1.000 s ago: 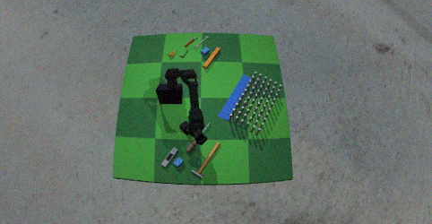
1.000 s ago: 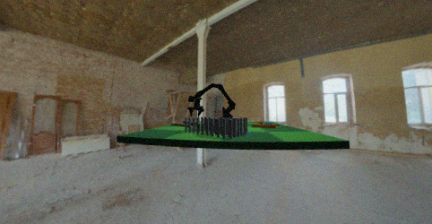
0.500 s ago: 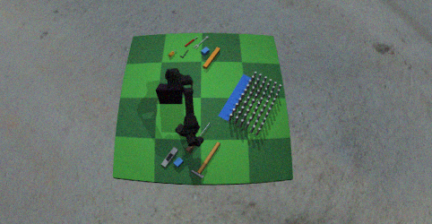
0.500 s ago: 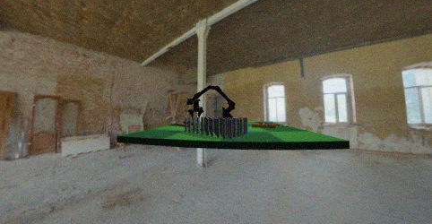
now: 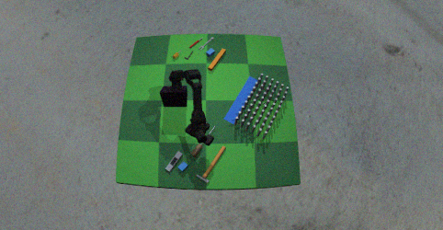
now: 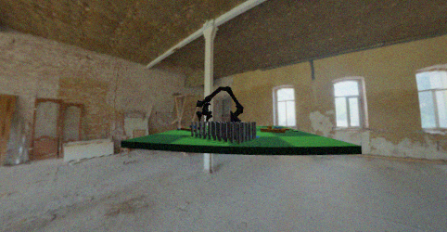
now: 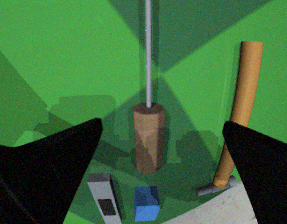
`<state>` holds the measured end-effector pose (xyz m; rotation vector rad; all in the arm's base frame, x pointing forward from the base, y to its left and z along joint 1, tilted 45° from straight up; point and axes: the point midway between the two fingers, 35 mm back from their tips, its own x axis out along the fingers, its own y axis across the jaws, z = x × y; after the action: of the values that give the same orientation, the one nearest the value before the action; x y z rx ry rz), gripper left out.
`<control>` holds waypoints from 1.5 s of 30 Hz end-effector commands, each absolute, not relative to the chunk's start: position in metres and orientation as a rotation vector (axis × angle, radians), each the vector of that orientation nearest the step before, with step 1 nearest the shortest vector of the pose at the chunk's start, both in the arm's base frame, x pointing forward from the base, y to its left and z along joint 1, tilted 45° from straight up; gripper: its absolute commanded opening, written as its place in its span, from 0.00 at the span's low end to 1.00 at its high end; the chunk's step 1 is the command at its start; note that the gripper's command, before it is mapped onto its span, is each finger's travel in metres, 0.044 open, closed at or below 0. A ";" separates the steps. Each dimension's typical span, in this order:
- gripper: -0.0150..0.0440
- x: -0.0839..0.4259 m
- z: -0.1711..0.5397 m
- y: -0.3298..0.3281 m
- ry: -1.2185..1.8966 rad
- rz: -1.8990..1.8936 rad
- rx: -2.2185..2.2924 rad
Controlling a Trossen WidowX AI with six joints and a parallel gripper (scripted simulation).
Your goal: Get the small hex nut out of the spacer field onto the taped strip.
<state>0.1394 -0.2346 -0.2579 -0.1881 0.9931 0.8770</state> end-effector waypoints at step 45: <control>0.73 0.157 -0.282 -0.195 0.971 0.831 -0.203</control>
<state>0.1587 -0.2055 -0.2778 -0.2231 0.9729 0.8248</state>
